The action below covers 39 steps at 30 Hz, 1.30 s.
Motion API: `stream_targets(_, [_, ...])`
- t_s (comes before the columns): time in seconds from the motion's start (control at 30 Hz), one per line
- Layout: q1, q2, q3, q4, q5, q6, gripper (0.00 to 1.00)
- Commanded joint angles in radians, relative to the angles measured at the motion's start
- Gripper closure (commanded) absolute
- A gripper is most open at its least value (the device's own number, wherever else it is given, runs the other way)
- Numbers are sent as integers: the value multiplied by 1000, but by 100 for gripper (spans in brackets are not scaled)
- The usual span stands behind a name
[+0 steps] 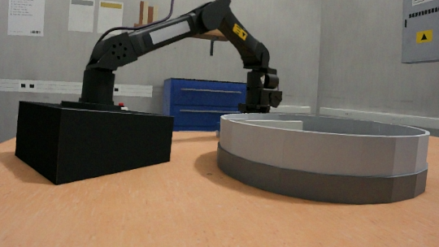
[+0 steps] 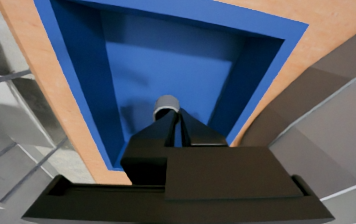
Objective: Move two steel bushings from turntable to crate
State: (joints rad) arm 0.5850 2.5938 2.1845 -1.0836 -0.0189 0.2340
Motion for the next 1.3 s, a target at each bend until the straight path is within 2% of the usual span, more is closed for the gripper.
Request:
stream_targets(0.0, [-14,-33,-20,-4,13,-4,100])
stream_targets(0.07, [-14,-33,-20,-4,13,-4,100])
stream_targets(0.1, [-14,-33,-20,-4,13,-4,86])
stream_targets(1.27, [-12,-34,-20,-5,13,-4,86])
